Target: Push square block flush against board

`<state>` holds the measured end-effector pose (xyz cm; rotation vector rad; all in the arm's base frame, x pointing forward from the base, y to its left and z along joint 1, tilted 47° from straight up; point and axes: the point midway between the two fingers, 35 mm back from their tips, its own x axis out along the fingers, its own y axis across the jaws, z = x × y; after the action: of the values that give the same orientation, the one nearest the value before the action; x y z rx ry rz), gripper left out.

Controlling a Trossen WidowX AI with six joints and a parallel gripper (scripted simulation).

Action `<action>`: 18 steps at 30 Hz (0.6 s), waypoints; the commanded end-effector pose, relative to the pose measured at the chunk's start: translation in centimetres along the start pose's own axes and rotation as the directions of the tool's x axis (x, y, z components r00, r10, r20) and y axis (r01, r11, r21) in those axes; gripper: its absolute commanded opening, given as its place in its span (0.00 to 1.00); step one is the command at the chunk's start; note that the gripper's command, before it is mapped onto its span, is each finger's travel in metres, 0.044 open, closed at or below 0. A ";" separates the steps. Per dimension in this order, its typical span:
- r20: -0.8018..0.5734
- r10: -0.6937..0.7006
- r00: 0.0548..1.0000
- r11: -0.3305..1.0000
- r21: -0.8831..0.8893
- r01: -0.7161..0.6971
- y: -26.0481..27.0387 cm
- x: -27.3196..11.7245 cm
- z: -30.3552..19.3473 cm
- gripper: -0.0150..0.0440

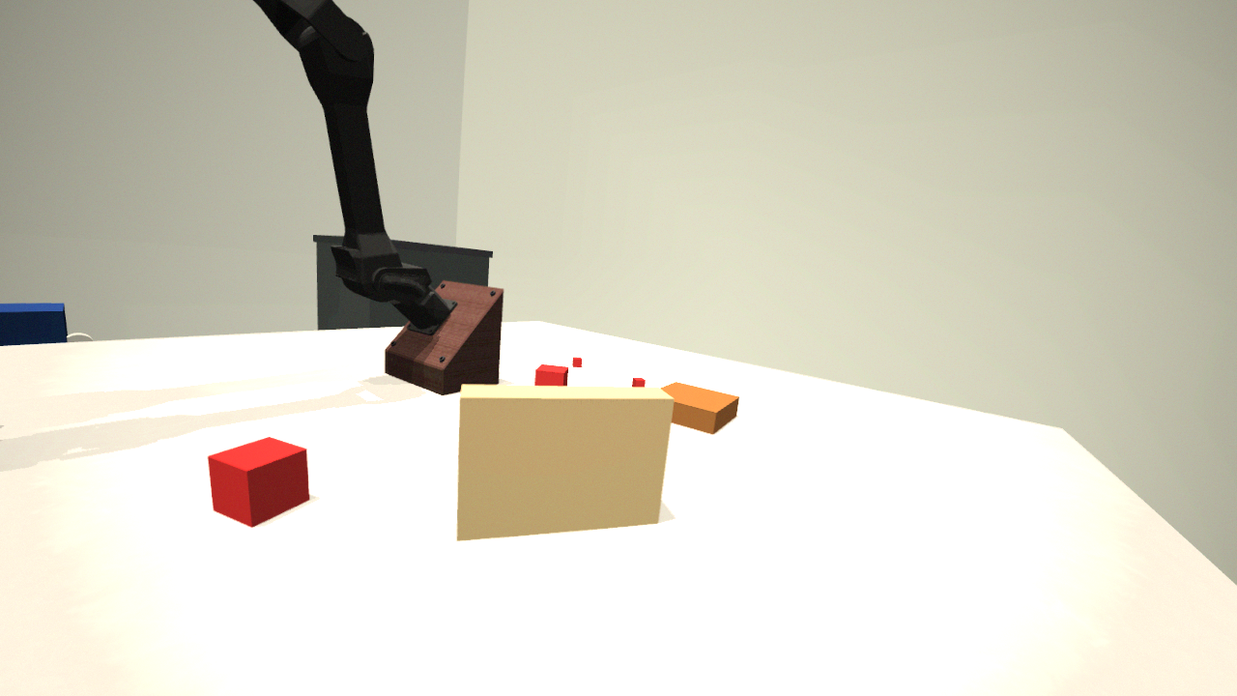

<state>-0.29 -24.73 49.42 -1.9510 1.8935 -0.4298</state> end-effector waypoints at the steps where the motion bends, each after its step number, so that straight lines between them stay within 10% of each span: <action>1: 0.000 0.000 1.000 1.000 0.000 0.000 0.0 0.0 0.0 0.89; 15: 0.171 -0.025 0.985 0.970 0.244 -0.018 -1.9 3.7 4.0 0.26; 18: 0.210 -0.046 0.977 0.967 0.255 -0.010 -2.7 4.3 5.3 0.25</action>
<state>3.84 -28.07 46.54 -1.7789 1.6315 -0.4476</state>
